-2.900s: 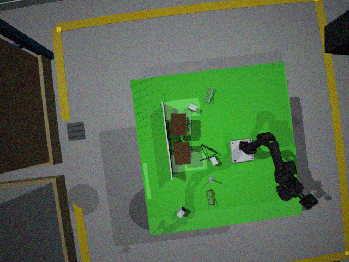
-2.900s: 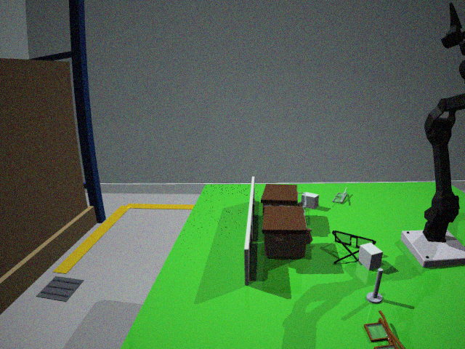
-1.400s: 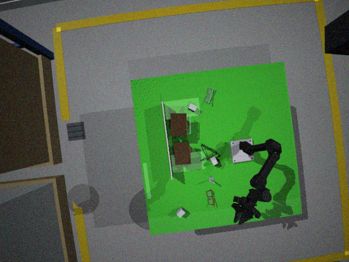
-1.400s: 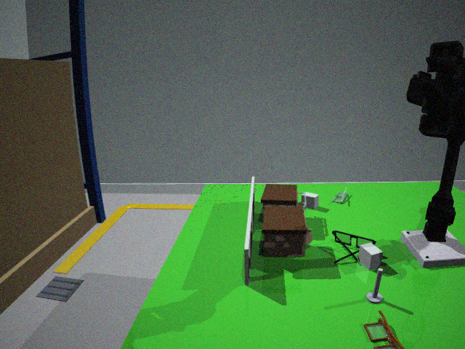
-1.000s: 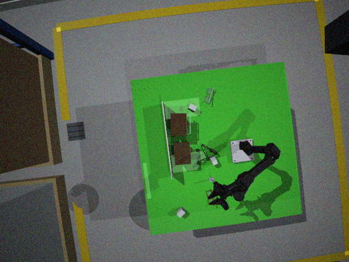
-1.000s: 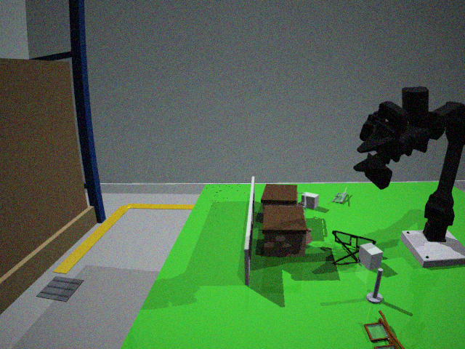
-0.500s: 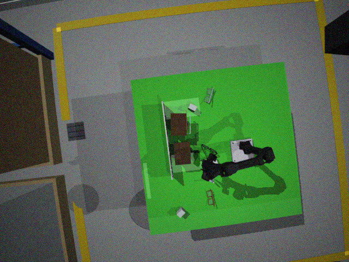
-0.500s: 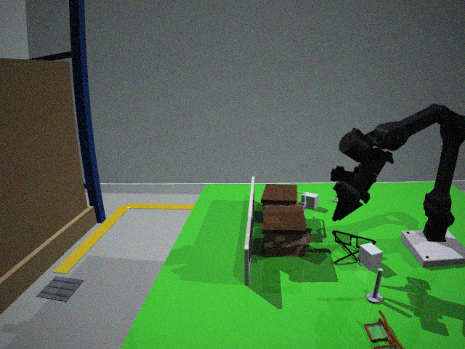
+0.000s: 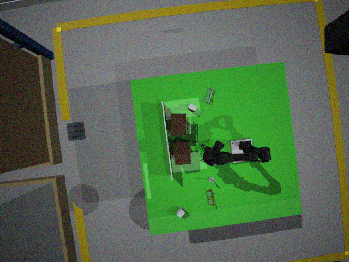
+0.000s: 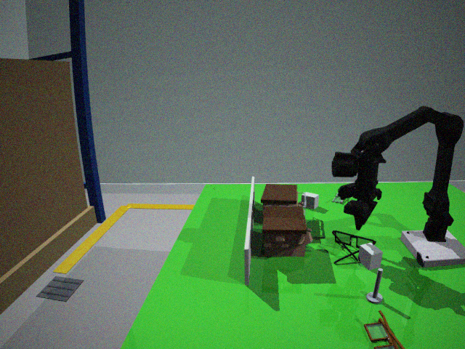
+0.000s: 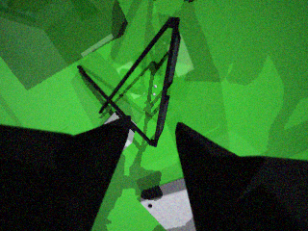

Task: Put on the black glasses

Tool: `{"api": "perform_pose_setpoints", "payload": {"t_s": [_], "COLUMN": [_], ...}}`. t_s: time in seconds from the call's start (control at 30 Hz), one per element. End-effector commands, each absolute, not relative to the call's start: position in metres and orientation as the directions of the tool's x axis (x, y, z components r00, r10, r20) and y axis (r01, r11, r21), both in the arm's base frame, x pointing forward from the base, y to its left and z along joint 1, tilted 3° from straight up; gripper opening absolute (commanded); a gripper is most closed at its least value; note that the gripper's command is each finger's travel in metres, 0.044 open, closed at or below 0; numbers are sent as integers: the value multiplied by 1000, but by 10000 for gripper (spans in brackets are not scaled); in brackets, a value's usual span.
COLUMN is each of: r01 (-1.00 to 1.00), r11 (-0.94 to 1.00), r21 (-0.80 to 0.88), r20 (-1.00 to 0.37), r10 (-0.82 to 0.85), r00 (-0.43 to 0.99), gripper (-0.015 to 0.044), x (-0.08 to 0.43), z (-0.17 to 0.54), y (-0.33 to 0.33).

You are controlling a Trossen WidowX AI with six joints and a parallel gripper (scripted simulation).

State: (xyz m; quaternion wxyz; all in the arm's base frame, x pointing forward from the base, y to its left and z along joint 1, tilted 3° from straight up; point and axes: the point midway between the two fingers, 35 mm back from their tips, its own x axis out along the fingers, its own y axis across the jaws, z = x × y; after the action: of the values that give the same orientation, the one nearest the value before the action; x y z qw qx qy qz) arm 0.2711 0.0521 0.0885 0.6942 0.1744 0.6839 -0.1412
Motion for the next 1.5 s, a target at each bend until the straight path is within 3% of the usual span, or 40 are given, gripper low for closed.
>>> {"api": "perform_pose_setpoints", "payload": {"t_s": [0.0, 0.1, 1.47], "r01": [431, 431, 431], "r11": [901, 901, 902], "r21": [42, 42, 41], "r20": [-999, -999, -999], "r10": [47, 47, 47], "r00": [-2, -2, -3], "gripper": [200, 121, 120], "x": [266, 266, 263], "z": [86, 86, 37], "y": [50, 50, 48]}}
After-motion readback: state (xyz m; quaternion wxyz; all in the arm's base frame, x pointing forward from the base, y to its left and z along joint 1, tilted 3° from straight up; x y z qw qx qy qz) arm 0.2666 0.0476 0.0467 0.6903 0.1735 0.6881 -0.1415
